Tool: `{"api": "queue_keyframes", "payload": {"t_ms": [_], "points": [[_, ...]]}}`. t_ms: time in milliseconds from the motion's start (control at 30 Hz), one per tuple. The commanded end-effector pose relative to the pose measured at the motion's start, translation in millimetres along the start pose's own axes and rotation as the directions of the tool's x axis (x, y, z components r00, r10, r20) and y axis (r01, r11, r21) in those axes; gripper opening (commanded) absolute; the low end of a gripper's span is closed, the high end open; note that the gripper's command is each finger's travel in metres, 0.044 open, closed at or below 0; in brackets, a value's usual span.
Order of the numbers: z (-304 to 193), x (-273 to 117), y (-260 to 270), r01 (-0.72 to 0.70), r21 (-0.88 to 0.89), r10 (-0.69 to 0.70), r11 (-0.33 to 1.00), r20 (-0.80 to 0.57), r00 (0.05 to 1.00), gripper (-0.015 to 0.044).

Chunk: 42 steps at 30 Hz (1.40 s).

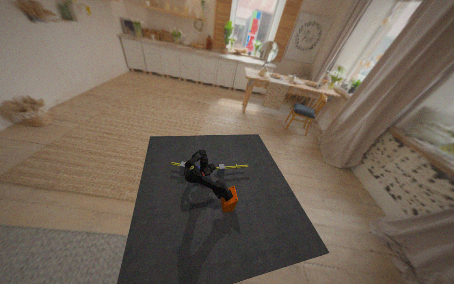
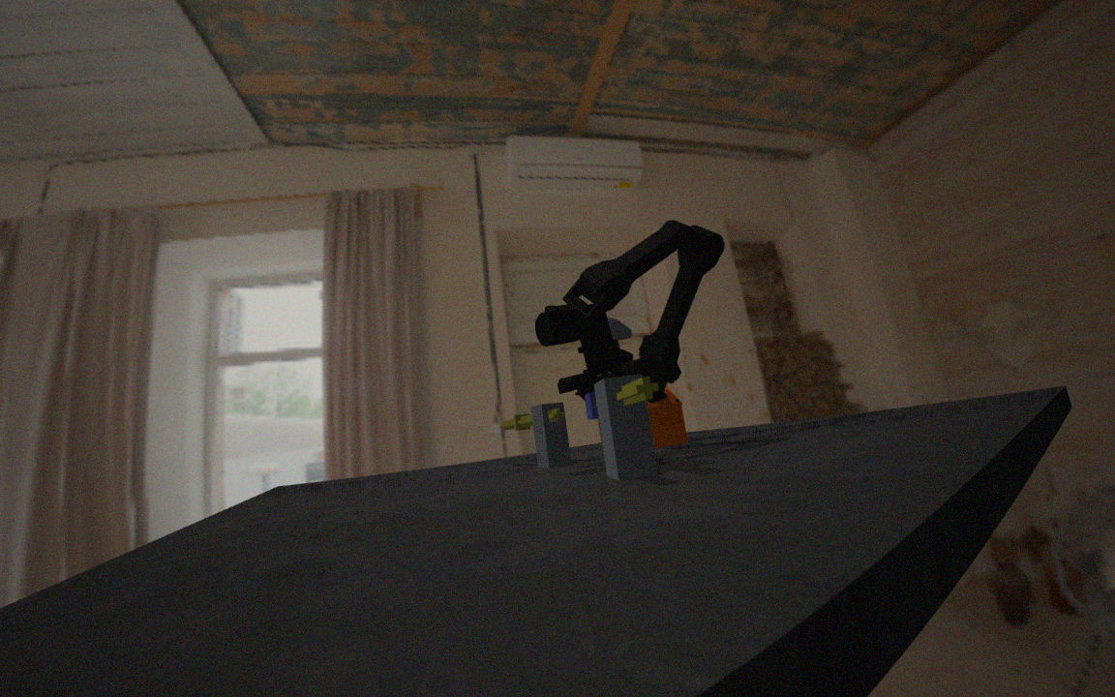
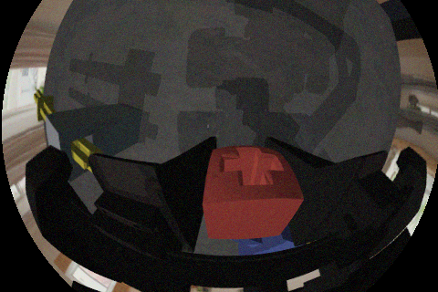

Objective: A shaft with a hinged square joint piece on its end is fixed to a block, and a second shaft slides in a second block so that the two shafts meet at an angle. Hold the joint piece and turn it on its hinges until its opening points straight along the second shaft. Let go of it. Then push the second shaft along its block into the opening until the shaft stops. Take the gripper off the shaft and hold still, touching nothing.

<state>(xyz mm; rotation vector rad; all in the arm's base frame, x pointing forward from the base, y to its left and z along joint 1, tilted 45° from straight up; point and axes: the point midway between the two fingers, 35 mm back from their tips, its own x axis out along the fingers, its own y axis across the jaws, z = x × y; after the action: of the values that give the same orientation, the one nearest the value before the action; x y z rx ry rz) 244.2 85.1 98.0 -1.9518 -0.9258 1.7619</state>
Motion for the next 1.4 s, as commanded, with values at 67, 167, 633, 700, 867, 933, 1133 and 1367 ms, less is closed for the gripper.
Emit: {"api": "queue_keyframes", "payload": {"t_ms": [67, 167, 633, 700, 867, 933, 1133, 1367], "points": [[-0.3, 0.3, 0.2, 0.000, 0.003, 0.000, 1.000, -0.001, 1.000, 0.0182], [-0.3, 0.3, 0.2, 0.000, 0.003, 0.000, 1.000, -0.001, 1.000, 0.0182], [0.0, 0.0, 0.0, 0.000, 0.000, 0.000, 1.000, 0.000, 1.000, 0.0147], [0.0, 0.0, 0.0, 0.000, 0.000, 0.000, 1.000, 0.000, 1.000, 0.0147], [0.0, 0.0, 0.0, 0.000, 0.000, 0.000, 1.000, 0.000, 1.000, 0.0094], [0.0, 0.0, 0.0, 0.000, 0.000, 0.000, 1.000, 0.000, 1.000, 0.0042], [0.0, 0.0, 0.0, 0.000, 0.000, 0.000, 1.000, 0.000, 1.000, 0.0000], [-0.4, 0.5, 4.9, -0.015, -0.097, 0.014, 0.995, -0.012, 1.000, 0.0000]]}}
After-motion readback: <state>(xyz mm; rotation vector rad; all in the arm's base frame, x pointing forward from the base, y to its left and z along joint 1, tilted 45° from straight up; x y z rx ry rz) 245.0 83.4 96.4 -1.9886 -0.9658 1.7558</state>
